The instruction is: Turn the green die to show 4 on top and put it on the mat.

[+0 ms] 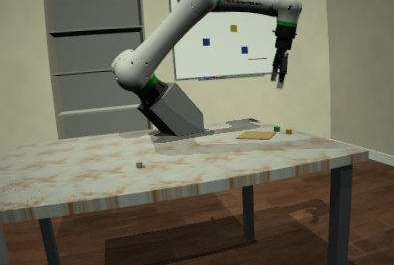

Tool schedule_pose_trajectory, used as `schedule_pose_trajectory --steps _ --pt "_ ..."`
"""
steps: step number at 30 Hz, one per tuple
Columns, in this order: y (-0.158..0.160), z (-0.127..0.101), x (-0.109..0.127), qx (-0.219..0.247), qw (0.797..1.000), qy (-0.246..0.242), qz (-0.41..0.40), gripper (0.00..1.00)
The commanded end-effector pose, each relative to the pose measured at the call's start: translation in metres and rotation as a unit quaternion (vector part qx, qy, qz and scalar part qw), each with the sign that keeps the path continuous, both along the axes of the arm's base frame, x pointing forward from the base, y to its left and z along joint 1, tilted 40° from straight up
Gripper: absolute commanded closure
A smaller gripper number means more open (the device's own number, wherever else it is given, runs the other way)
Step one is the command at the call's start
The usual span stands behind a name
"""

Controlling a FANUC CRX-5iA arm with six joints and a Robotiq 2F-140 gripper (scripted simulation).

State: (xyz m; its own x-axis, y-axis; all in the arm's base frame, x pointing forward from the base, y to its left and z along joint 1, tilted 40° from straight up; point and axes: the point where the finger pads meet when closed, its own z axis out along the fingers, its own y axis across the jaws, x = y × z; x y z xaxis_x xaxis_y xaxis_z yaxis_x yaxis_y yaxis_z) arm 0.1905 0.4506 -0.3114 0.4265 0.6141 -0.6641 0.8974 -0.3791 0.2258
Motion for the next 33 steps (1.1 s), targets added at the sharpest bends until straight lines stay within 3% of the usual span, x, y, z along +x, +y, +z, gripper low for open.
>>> schedule_pose_trajectory --steps 1,21,24,27,30,31,33 --pt "0.000 0.000 0.000 0.000 1.000 0.000 0.000 0.00" --pt "0.000 0.006 0.007 0.003 1.000 0.000 0.001 0.00" --pt "-0.004 0.026 0.031 0.012 1.000 0.002 0.006 0.00" --pt "-0.016 0.066 0.079 0.028 0.999 0.004 0.017 0.00" --pt "-0.024 0.083 0.099 0.034 0.999 0.004 0.021 0.00" --pt "-0.035 0.103 0.121 0.041 0.999 0.005 0.027 0.00" --pt "-0.035 0.103 0.121 0.041 0.999 0.005 0.027 0.00"
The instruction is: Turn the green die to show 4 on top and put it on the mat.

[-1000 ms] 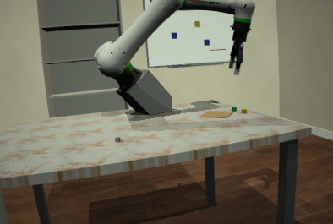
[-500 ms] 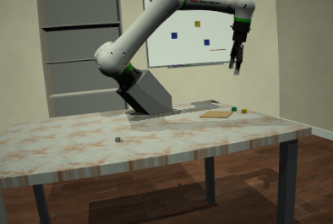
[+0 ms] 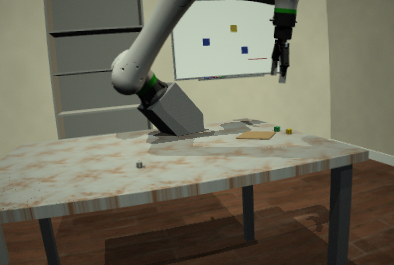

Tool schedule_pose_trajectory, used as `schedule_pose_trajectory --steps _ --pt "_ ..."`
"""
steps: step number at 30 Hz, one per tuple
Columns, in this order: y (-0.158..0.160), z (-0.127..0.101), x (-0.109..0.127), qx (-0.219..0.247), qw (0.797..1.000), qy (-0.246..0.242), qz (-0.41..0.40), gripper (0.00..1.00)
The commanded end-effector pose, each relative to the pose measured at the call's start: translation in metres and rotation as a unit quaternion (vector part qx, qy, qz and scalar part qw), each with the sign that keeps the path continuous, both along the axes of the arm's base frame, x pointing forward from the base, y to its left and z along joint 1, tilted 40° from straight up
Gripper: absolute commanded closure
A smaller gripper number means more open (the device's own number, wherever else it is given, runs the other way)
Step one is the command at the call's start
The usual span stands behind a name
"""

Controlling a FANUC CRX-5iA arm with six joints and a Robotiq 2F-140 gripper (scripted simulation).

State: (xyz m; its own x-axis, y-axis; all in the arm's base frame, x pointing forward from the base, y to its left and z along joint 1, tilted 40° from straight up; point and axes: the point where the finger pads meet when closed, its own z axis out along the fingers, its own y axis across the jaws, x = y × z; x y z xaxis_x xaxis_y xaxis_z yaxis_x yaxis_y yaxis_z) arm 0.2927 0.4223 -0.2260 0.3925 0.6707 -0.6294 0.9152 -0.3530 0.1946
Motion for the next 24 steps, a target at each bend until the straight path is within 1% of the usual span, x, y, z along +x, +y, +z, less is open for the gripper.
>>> schedule_pose_trajectory --steps 1,2,3,4,6,7,9,10,12,13,15,16,18,19,20,21,22,23,24 --pt "-0.006 0.018 0.019 0.011 1.000 0.000 0.006 0.00" --pt "-0.020 0.039 0.043 0.018 1.000 0.000 0.012 0.00" --pt "-0.020 0.039 0.043 0.018 1.000 0.000 0.012 0.00" --pt "-0.036 0.062 0.066 0.025 1.000 -0.001 0.019 0.00" --pt "-0.036 0.062 0.067 0.025 1.000 -0.001 0.019 0.00" --pt "-0.056 0.087 0.091 0.031 0.999 -0.001 0.027 0.00" --pt "-0.056 0.087 0.091 0.031 0.999 -0.001 0.027 0.00" --pt "-0.079 0.111 0.114 0.037 0.999 -0.002 0.036 0.00" --pt "-0.080 0.112 0.115 0.037 0.999 -0.002 0.036 0.00" --pt "-0.104 0.135 0.135 0.042 0.998 -0.004 0.045 0.00" --pt "-0.106 0.138 0.137 0.042 0.998 -0.004 0.045 0.00" --pt "-0.131 0.159 0.154 0.046 0.997 -0.005 0.055 0.00" --pt "-0.131 0.159 0.154 0.046 0.997 -0.005 0.055 0.00" --pt "-0.161 0.182 0.171 0.049 0.997 -0.007 0.065 0.00" --pt "-0.168 0.188 0.176 0.049 0.997 -0.007 0.065 0.00" --pt "-0.168 0.188 0.176 0.049 0.997 -0.007 0.065 0.00" --pt "-0.191 0.204 0.184 0.051 0.996 -0.009 0.076 0.00" --pt "-0.201 0.212 0.190 0.051 0.996 -0.009 0.076 0.00" --pt "-0.202 0.213 0.191 0.051 0.996 -0.009 0.076 0.00"
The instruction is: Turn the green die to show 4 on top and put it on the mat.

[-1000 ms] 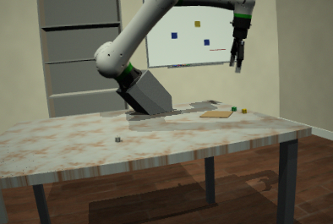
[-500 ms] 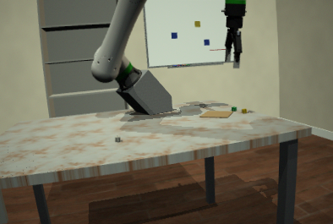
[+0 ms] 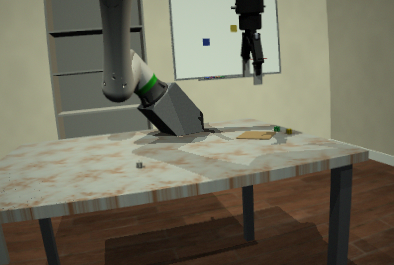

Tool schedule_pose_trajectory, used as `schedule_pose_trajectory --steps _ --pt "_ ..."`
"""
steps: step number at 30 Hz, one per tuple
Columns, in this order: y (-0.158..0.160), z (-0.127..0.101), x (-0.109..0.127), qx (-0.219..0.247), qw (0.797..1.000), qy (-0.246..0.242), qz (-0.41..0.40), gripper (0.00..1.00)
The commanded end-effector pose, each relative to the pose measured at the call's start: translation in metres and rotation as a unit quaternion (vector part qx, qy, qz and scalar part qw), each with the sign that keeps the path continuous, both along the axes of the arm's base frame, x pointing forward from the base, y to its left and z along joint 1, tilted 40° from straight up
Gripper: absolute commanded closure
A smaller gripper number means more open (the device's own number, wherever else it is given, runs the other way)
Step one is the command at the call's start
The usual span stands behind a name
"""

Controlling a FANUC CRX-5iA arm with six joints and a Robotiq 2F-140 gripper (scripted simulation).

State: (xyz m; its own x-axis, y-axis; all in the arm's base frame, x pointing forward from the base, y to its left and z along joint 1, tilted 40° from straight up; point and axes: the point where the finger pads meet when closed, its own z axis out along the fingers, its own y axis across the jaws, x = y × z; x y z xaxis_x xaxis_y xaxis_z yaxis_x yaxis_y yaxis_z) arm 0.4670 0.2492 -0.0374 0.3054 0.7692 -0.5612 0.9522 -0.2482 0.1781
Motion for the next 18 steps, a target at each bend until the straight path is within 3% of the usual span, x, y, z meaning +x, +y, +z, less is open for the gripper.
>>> schedule_pose_trajectory --steps 1,6,7,11,12,13,14,16,17,18 --pt "-0.053 0.039 0.023 0.007 1.000 -0.005 0.021 0.00" --pt "-0.100 0.069 0.036 0.007 0.999 -0.007 0.032 0.00" --pt "-0.127 0.085 0.039 0.005 0.999 -0.009 0.042 0.00" --pt "-0.135 0.090 0.041 0.005 0.999 -0.009 0.042 0.00" --pt "-0.169 0.108 0.043 0.002 0.999 -0.011 0.052 0.00" --pt "-0.169 0.108 0.043 0.002 0.999 -0.011 0.052 0.00" --pt "-0.199 0.123 0.042 -0.001 0.998 -0.012 0.061 0.00" --pt "-0.202 0.124 0.043 -0.001 0.998 -0.012 0.061 0.00" --pt "-0.233 0.139 0.040 -0.005 0.997 -0.012 0.070 0.00" --pt "-0.233 0.139 0.040 -0.005 0.997 -0.012 0.070 0.00"
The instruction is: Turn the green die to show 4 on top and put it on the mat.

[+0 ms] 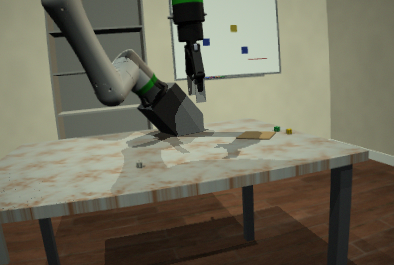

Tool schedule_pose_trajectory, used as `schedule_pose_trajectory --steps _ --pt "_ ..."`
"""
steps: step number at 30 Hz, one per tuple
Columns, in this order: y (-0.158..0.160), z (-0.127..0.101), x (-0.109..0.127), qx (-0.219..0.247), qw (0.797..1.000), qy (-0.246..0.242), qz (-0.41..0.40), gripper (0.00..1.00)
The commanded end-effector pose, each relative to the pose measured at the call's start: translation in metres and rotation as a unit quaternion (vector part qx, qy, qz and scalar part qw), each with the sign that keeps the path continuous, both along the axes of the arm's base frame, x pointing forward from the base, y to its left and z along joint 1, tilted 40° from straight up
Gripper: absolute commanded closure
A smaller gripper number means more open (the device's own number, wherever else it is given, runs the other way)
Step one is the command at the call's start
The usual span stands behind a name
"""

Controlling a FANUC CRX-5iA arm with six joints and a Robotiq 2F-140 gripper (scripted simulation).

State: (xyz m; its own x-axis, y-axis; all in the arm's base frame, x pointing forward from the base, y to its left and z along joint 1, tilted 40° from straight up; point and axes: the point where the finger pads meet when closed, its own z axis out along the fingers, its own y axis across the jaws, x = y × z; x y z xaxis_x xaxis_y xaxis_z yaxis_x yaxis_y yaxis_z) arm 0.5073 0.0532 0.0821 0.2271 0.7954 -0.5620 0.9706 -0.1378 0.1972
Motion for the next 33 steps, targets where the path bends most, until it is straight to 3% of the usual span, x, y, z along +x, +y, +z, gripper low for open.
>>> schedule_pose_trajectory --steps 1,3,6,10,15,33 --pt "-0.063 0.031 -0.005 -0.006 1.000 -0.004 0.022 0.00" --pt "-0.064 0.032 -0.005 -0.006 1.000 -0.004 0.022 0.00" --pt "-0.111 0.051 -0.017 -0.015 0.999 -0.004 0.036 0.00" --pt "-0.130 0.058 -0.023 -0.019 0.999 -0.004 0.041 0.00" --pt "-0.183 0.077 -0.045 -0.034 0.998 -0.002 0.057 0.00" --pt "-0.189 0.078 -0.048 -0.036 0.998 -0.001 0.059 0.00"
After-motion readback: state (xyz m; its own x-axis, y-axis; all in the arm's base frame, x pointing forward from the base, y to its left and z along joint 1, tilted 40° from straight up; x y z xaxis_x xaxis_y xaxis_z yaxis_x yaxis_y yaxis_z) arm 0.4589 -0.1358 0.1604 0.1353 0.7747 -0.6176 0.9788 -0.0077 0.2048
